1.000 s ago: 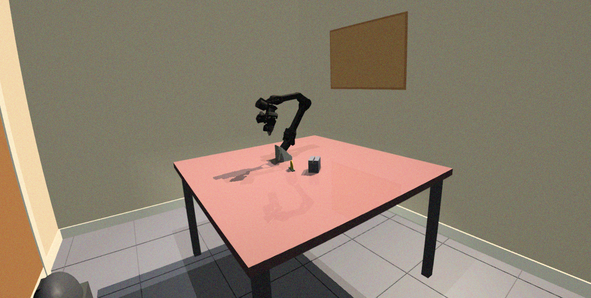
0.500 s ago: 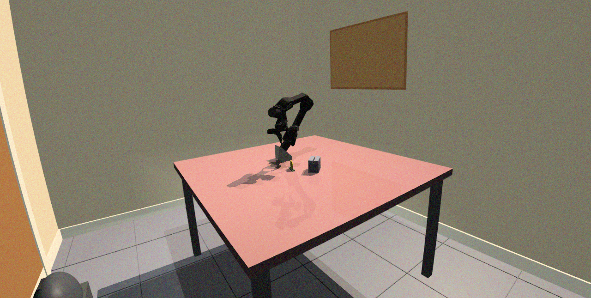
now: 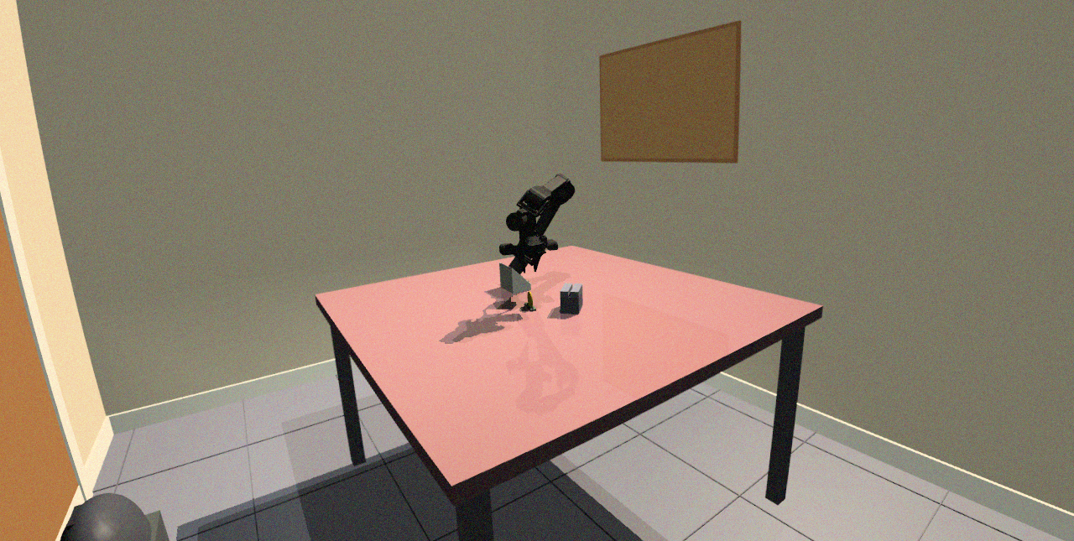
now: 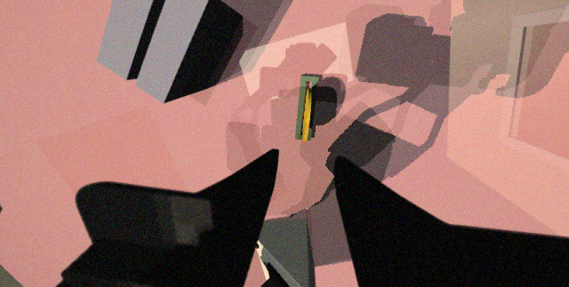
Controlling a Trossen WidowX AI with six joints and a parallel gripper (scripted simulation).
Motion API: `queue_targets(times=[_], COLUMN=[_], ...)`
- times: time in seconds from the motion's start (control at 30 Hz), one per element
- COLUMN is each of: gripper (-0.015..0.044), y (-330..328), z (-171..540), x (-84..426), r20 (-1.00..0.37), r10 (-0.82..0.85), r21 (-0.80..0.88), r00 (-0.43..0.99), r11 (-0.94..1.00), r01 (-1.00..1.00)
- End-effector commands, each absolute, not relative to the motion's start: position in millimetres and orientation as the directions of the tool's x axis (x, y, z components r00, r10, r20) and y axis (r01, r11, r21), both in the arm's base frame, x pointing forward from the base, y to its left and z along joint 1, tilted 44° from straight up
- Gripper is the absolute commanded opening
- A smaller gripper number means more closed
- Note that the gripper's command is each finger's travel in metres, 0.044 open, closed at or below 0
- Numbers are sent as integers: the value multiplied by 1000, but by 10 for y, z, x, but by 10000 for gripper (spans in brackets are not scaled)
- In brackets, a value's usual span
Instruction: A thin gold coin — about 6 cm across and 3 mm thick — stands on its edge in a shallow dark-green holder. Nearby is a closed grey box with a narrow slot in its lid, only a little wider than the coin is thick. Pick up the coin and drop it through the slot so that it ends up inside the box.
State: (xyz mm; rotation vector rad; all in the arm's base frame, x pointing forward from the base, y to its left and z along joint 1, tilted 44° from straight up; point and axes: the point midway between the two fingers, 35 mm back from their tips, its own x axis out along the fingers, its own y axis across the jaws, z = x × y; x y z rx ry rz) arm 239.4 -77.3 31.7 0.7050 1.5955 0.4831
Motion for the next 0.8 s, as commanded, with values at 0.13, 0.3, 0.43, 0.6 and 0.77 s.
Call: queue_targets(times=[0.13, 0.3, 0.43, 0.6, 0.77], gripper=[161, 161, 161, 161, 161], y=[-536, -523, -440, -431, -385], z=[60, 46, -64, -75, -130], x=[2373, 2370, 2341, 2338, 2341], r20=[-727, -727, -727, -727, -727], r10=[683, 683, 684, 684, 683], r21=[671, 671, 671, 671, 671], r00=[-65, -65, -65, -65, -65], r11=[727, 727, 727, 727, 727], r01=[146, 146, 145, 145, 146])
